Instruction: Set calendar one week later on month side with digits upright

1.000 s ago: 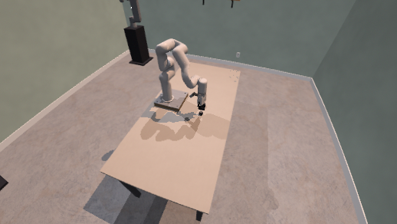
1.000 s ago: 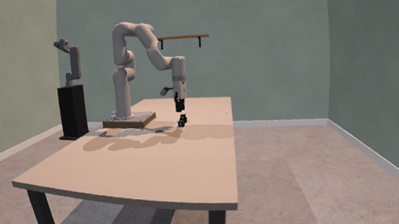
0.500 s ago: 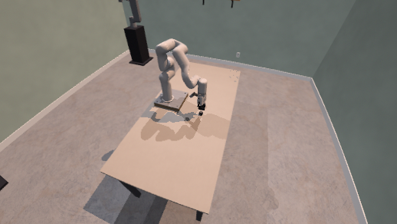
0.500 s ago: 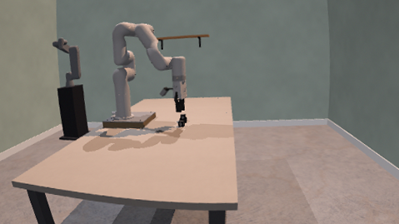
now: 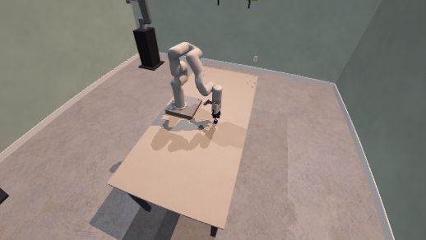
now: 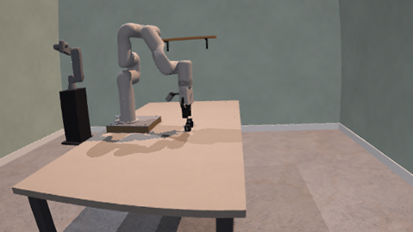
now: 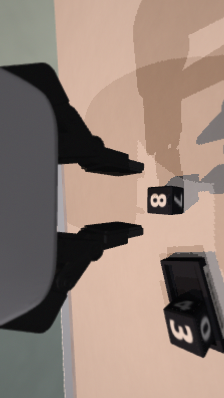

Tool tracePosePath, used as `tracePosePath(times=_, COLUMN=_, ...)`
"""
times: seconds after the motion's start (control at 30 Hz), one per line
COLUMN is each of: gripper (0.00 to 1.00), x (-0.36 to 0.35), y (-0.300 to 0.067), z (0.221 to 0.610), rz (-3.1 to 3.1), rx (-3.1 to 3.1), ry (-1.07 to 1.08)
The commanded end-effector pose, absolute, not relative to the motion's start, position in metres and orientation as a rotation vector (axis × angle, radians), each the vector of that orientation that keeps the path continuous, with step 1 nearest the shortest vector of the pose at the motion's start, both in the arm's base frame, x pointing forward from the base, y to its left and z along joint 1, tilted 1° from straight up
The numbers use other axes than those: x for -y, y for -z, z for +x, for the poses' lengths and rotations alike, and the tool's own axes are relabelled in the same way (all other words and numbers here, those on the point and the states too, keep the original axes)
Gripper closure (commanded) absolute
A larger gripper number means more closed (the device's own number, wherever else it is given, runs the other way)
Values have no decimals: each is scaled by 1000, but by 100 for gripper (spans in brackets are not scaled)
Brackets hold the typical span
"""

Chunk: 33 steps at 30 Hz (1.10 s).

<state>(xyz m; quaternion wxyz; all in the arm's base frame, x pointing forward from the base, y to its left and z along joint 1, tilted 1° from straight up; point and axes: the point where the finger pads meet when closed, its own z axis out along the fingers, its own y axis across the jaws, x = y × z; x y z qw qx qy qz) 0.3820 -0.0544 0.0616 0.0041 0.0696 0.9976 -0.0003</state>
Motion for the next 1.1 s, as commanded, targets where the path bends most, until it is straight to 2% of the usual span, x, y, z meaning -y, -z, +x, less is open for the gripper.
tracePosePath(times=0.0, gripper=53, x=54, y=-56, z=383, rz=218, rx=-3122, ry=1)
tracePosePath(times=1.07, gripper=53, x=54, y=-23, z=384, rz=218, rx=-3122, ry=1)
